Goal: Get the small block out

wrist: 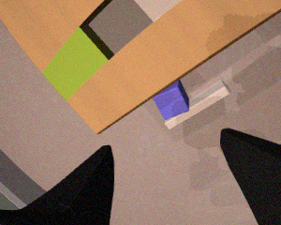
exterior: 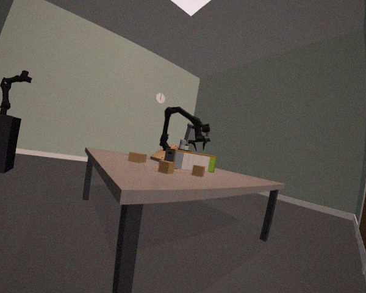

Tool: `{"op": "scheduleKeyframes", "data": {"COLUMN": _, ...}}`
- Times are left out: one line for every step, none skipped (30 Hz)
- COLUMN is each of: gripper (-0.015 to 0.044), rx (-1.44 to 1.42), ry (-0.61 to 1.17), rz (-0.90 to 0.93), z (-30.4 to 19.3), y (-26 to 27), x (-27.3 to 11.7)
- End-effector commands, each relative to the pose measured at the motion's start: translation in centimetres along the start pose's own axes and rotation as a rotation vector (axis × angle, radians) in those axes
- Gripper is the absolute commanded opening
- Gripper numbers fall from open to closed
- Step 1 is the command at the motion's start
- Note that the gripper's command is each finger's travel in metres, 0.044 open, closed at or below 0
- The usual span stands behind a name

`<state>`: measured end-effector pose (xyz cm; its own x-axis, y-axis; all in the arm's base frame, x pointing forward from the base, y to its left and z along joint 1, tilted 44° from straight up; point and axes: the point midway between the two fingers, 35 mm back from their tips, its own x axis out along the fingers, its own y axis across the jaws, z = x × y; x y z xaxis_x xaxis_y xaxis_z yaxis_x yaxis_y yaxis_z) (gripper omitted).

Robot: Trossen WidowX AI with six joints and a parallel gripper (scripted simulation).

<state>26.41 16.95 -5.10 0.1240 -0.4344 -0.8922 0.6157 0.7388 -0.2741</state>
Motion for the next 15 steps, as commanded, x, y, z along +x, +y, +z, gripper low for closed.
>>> {"op": "scheduleKeyframes", "data": {"gripper": 0.0285, "rx": -0.699, "ry": -0.074, "rz": -0.052, "z": -0.7, "y": 0.5, "x": 0.1}}
{"op": "scheduleKeyframes", "data": {"gripper": 0.0285, "rx": -0.806, "ry": -0.082, "rz": -0.064, "z": -0.8, "y": 0.5, "x": 0.1}}
{"op": "scheduleKeyframes", "data": {"gripper": 0.0285, "rx": -0.914, "ry": -0.089, "rz": -0.078, "z": -0.9, "y": 0.6, "x": 0.1}}
{"op": "scheduleKeyframes", "data": {"gripper": 0.0285, "rx": -1.022, "ry": -0.096, "rz": -0.092, "z": -1.1, "y": 0.6, "x": 0.1}}
{"op": "scheduleKeyframes", "data": {"gripper": 0.0285, "rx": -1.129, "ry": -0.101, "rz": -0.107, "z": -1.2, "y": 0.7, "x": 0.2}}
{"op": "scheduleKeyframes", "data": {"gripper": 0.0285, "rx": -1.237, "ry": -0.106, "rz": -0.124, "z": -1.3, "y": 0.7, "x": 0.2}}
{"op": "scheduleKeyframes", "data": {"gripper": 0.0285, "rx": -1.344, "ry": -0.110, "rz": -0.141, "z": -1.5, "y": 0.8, "x": 0.2}}
{"op": "scheduleKeyframes", "data": {"gripper": 0.0285, "rx": -1.429, "ry": -0.114, "rz": -0.158, "z": -1.6, "y": 0.8, "x": 0.2}}
{"op": "scheduleKeyframes", "data": {"gripper": 0.0285, "rx": -1.501, "ry": -0.116, "rz": -0.172, "z": -1.7, "y": 0.8, "x": 0.2}}
{"op": "scheduleKeyframes", "data": {"gripper": 0.0285, "rx": -1.571, "ry": -0.117, "rz": -0.185, "z": -1.8, "y": 0.9, "x": 0.2}}
{"op": "scheduleKeyframes", "data": {"gripper": 0.0285, "rx": -1.642, "ry": -0.117, "rz": -0.198, "z": -1.8, "y": 0.9, "x": 0.2}}
{"op": "scheduleKeyframes", "data": {"gripper": 0.0285, "rx": -1.712, "ry": -0.117, "rz": -0.212, "z": -1.9, "y": 0.9, "x": 0.2}}
{"op": "scheduleKeyframes", "data": {"gripper": 0.0285, "rx": -1.783, "ry": -0.116, "rz": -0.227, "z": -2.0, "y": 1.0, "x": 0.2}}
{"op": "scheduleKeyframes", "data": {"gripper": 0.0285, "rx": -1.853, "ry": -0.114, "rz": -0.242, "z": -2.1, "y": 1.0, "x": 0.3}}
{"op": "scheduleKeyframes", "data": {"gripper": 0.0285, "rx": -1.926, "ry": -0.114, "rz": -0.262, "z": -2.2, "y": 1.0, "x": 0.3}}
